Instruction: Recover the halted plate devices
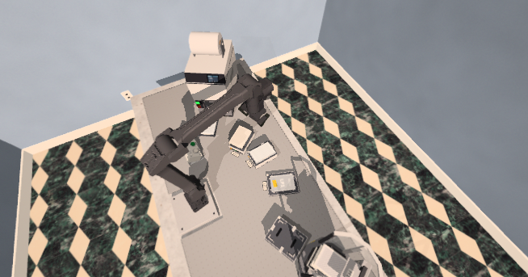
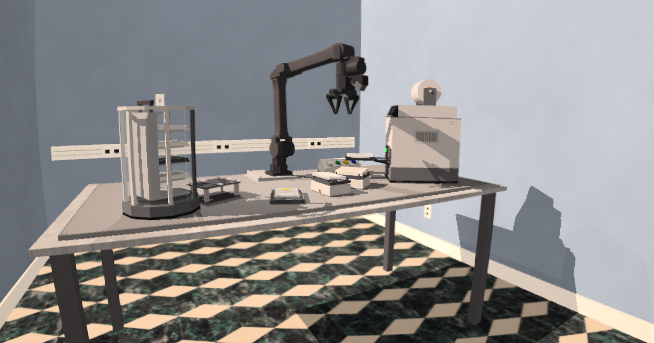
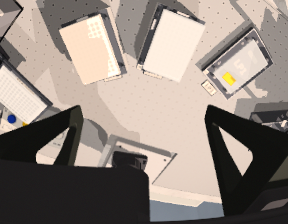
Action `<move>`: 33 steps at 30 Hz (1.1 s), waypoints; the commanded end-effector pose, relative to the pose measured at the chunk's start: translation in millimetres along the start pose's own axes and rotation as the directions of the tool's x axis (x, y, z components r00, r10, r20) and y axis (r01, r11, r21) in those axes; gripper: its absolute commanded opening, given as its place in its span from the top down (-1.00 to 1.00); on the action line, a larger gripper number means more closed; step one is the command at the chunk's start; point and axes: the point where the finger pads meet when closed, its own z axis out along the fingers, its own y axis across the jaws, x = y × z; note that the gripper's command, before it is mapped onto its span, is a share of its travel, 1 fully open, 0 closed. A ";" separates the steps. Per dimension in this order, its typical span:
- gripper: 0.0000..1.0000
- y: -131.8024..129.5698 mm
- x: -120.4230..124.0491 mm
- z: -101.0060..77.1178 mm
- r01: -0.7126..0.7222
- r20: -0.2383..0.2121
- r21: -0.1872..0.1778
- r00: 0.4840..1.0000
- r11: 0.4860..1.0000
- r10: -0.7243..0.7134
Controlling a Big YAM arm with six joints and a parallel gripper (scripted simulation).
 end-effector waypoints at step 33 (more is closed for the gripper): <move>-1.00 -3.5 -0.2 -0.4 0.679 0.004 0.007 0.734 0.734 -0.679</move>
